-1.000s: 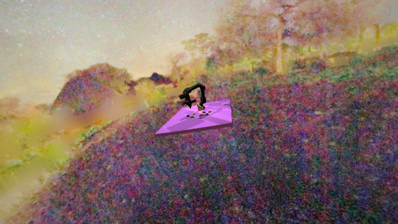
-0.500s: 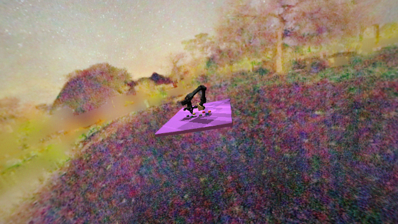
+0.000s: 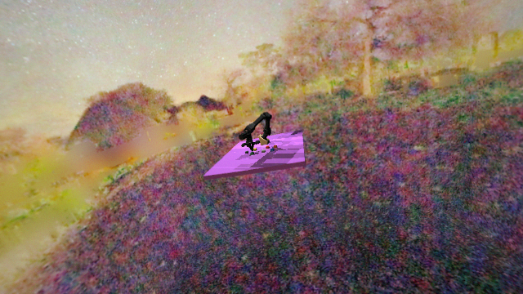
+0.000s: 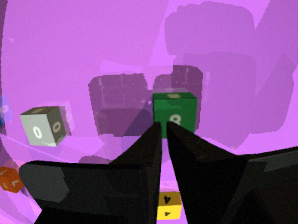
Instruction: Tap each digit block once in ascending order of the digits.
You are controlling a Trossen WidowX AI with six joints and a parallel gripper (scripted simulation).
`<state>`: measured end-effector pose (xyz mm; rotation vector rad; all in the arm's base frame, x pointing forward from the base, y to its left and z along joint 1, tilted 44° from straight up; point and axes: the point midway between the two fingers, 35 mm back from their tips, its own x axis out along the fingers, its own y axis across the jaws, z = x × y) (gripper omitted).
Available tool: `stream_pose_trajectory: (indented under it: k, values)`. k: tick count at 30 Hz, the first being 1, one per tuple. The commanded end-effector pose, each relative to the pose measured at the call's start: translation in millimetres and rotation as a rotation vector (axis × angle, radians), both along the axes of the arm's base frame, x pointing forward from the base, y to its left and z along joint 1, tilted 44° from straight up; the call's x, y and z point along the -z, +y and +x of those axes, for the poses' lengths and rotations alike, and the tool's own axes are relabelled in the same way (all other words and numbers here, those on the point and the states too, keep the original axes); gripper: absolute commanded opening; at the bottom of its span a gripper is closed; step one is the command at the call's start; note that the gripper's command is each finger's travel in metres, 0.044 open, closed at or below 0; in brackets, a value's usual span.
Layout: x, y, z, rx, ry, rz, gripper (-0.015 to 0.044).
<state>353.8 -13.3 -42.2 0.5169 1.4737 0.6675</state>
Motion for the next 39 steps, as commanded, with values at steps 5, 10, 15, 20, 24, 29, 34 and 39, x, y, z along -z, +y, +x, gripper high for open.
stream_pose_trajectory:
  k: [5, 10, 15, 20, 24, 29, 34, 39]
  values:
    - [9, 8, -4, 0.003, 0.015, 0.008, 0.002]
    - [9, 8, -4, 0.003, 0.015, 0.008, 0.002]
    - [-13, -13, -3, 0.003, 0.015, 0.006, 0.002]
    - [-20, -21, -1, 0.004, 0.015, 0.005, 0.002]
    - [-62, -62, 1, 0.004, 0.016, 0.003, 0.002]
    - [-71, -70, 0, 0.004, 0.016, 0.003, 0.002]
    - [-104, -46, -24, 0.004, 0.018, 0.004, 0.002]
    - [-141, -12, -66, 0.004, 0.022, 0.006, 0.002]
